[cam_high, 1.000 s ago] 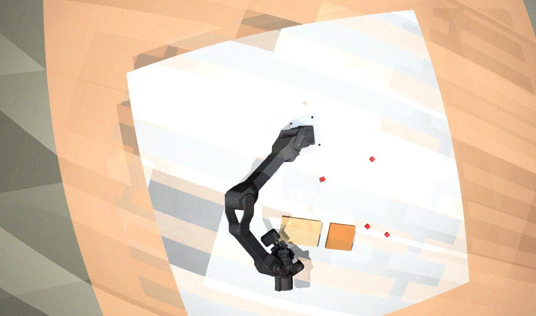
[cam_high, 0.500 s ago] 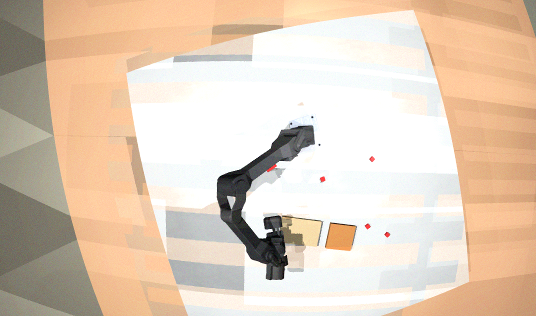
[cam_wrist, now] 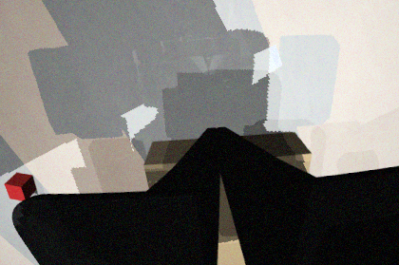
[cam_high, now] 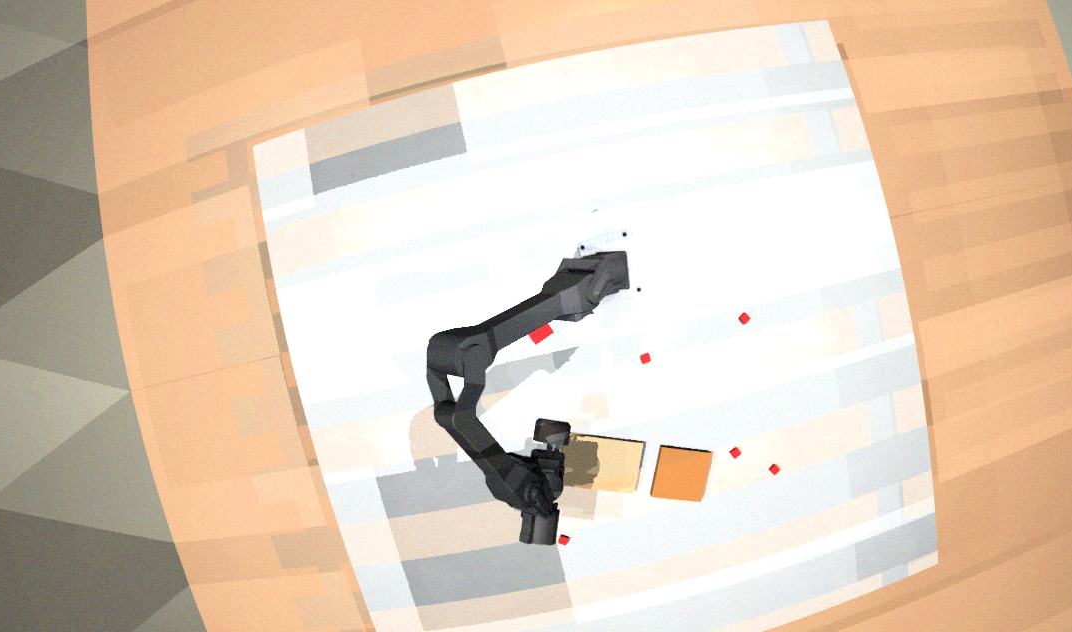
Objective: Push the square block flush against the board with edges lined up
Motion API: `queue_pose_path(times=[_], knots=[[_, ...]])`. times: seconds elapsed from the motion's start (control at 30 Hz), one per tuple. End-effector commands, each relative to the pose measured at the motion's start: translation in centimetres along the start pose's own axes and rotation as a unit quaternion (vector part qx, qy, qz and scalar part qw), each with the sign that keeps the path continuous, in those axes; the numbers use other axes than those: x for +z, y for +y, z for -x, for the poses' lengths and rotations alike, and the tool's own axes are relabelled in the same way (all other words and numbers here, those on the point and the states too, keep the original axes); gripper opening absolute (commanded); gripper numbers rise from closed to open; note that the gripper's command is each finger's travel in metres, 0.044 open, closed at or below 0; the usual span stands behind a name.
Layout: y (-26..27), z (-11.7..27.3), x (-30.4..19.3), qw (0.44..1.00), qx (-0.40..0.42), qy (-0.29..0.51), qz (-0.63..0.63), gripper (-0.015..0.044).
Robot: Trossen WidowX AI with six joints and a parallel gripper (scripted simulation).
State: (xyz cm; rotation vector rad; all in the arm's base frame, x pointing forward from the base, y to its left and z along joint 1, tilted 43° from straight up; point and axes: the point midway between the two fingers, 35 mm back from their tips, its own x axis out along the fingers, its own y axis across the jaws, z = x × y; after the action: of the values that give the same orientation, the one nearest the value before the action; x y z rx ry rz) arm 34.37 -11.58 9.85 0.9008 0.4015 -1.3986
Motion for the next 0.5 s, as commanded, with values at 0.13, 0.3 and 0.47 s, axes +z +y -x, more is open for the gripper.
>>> queue_pose_path(times=[0.13,0.3,0.47], knots=[[-0.7,-4.3,0.1,1.000,-0.010,-0.001,0.001,0.0000],[-0.6,-4.3,-0.3,1.000,-0.010,-0.001,0.001,0.0000],[-0.6,-4.3,-1.1,1.000,-0.010,0.000,0.001,0.0000]])
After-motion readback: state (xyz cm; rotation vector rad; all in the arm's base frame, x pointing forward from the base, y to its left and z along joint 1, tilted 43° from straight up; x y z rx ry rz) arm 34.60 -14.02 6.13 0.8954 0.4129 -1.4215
